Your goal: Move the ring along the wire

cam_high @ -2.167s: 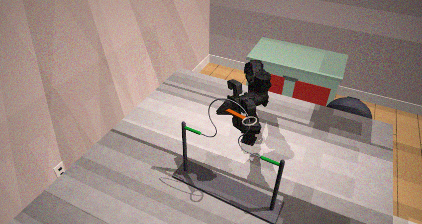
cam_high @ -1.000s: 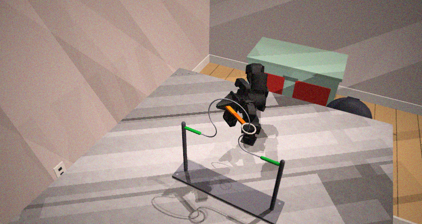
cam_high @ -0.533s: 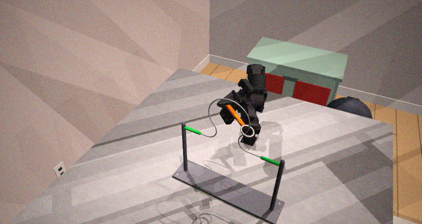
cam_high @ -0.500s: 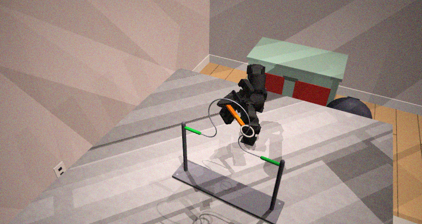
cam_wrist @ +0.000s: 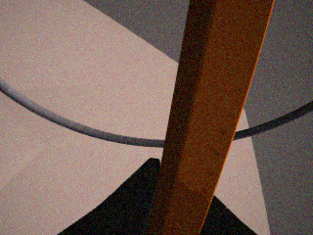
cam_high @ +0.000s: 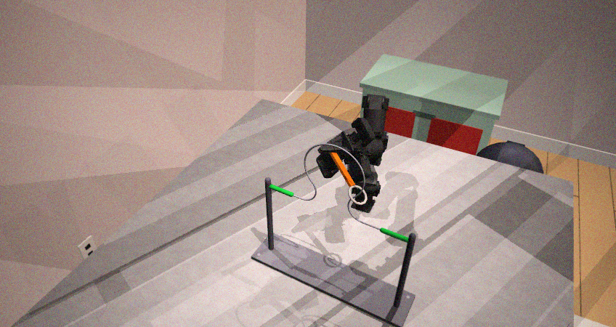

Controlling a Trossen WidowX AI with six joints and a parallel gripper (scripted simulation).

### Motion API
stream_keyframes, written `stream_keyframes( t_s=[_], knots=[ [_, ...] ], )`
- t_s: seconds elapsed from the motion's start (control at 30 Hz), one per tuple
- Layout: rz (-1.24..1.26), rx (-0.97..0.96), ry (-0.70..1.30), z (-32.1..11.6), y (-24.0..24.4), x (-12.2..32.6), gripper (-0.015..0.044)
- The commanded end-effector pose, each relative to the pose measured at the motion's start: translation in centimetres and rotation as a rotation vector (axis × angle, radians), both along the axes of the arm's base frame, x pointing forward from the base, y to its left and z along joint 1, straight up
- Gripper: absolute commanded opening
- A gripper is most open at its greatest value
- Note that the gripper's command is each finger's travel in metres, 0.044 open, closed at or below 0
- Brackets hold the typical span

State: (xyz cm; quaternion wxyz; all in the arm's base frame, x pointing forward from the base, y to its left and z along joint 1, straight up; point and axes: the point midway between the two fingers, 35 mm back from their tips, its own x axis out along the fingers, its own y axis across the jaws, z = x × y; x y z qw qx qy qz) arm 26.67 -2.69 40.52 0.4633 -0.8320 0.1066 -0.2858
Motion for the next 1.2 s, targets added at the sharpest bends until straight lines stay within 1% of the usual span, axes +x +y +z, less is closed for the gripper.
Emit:
stream_keyframes(
  t_s=[0.0, 0.27, 0.6, 0.83, 1.17],
  knots=[
    [0.001, -0.032, 0.002, -0.1, 0.0, 0.0, -0.0150],
    [0.000, -0.051, 0.002, -0.6, -0.4, -0.1, -0.0150],
    [-0.039, 0.001, -0.025, -1.8, -1.0, -0.6, -0.0150],
    [-0.075, 0.114, -0.049, -3.7, -1.7, -1.1, -0.0150],
    [-0.078, 0.334, -0.055, -7.0, -2.8, -1.1, -0.0150]
  ],
)
